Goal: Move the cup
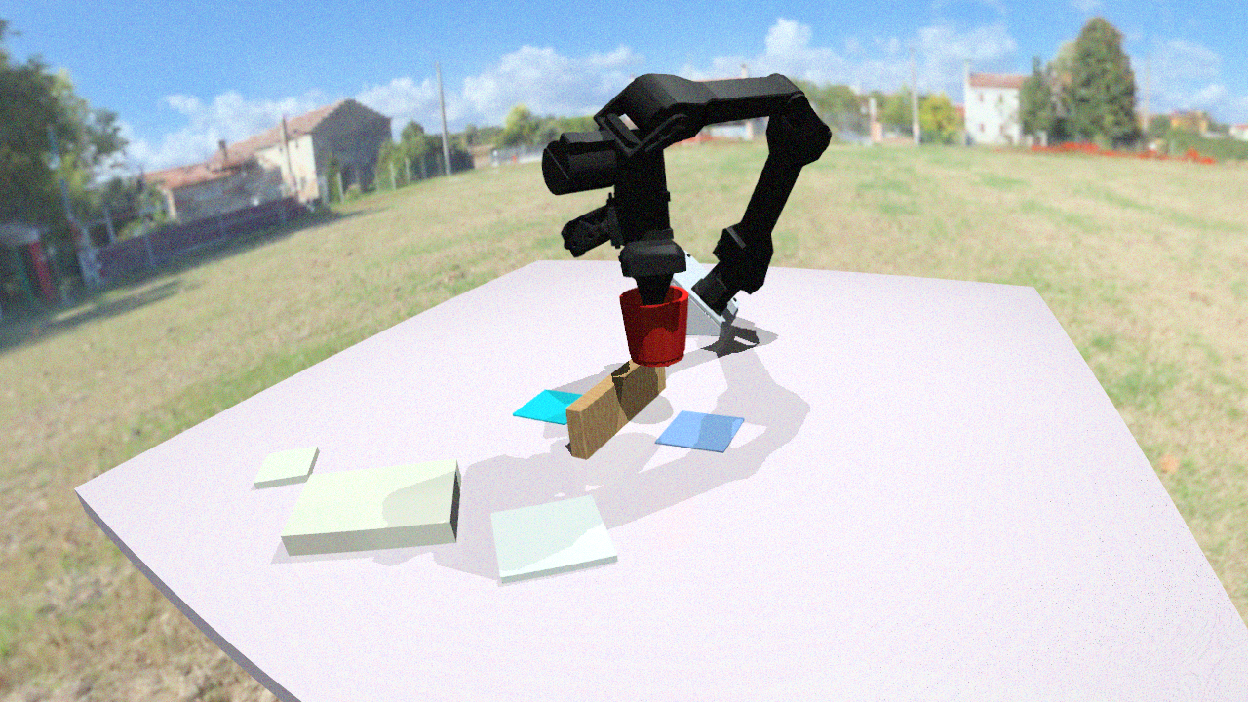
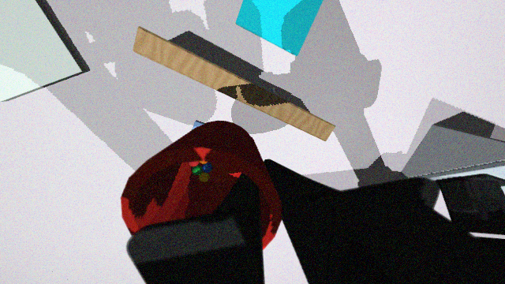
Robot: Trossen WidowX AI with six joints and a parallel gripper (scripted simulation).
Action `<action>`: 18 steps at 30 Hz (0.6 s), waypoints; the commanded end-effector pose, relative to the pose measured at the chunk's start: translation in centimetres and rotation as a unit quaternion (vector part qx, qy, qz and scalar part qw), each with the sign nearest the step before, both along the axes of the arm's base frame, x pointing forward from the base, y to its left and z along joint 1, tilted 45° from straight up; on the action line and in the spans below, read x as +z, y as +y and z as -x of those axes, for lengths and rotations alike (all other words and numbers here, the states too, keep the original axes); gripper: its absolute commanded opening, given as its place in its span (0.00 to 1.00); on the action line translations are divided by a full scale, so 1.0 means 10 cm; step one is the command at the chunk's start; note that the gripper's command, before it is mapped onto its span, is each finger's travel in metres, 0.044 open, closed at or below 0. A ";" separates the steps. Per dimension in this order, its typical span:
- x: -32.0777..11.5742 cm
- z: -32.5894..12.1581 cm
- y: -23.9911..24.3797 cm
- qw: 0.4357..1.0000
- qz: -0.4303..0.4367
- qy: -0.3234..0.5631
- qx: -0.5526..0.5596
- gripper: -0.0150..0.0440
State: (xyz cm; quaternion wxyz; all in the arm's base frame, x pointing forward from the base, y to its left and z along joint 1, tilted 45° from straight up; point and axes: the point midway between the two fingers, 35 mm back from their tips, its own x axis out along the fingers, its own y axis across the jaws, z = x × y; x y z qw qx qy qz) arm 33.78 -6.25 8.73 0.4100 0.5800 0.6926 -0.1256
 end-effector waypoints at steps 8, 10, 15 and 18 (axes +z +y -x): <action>-0.26 0.06 -0.28 1.000 0.003 0.001 0.003 0.25; -0.31 0.08 -0.32 1.000 0.003 0.001 0.003 0.25; -0.42 0.11 -0.44 1.000 0.004 0.001 0.003 0.25; -0.49 0.13 -0.51 1.000 0.004 0.001 0.003 0.25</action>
